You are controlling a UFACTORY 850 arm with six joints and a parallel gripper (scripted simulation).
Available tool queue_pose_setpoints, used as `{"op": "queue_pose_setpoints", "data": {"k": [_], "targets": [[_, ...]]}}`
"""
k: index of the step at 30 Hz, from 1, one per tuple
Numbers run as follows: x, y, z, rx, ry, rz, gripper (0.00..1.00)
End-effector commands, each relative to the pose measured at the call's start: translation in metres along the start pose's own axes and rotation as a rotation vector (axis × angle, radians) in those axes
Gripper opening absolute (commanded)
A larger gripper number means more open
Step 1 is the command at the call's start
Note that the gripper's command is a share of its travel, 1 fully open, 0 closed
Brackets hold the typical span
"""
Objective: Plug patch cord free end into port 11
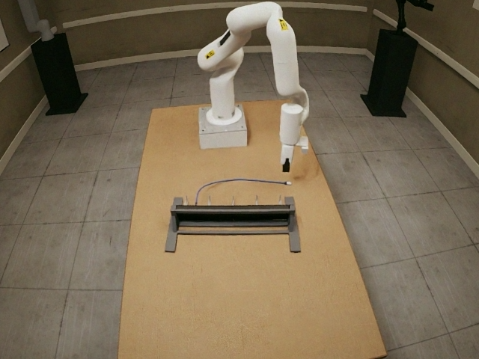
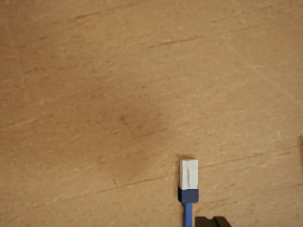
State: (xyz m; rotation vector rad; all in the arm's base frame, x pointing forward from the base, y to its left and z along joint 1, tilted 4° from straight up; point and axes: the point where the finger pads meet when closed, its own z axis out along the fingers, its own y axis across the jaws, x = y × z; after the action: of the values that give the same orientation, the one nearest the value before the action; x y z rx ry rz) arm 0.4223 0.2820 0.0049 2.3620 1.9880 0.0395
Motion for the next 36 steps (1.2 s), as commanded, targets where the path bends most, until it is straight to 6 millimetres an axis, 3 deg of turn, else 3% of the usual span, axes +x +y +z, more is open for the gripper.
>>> {"op": "queue_pose_setpoints", "data": {"k": [1,15,16,36], "targets": [[0.0006,0.0006,-0.0006,-0.001,0.001,0.0,0.0],[0.004,-0.0001,-0.0005,-0.002,0.001,0.005,0.0],[0.004,-0.0001,-0.0005,-0.002,0.001,0.005,0.39],[0.004,-0.0001,-0.0005,-0.002,0.001,0.005,0.39]]}}
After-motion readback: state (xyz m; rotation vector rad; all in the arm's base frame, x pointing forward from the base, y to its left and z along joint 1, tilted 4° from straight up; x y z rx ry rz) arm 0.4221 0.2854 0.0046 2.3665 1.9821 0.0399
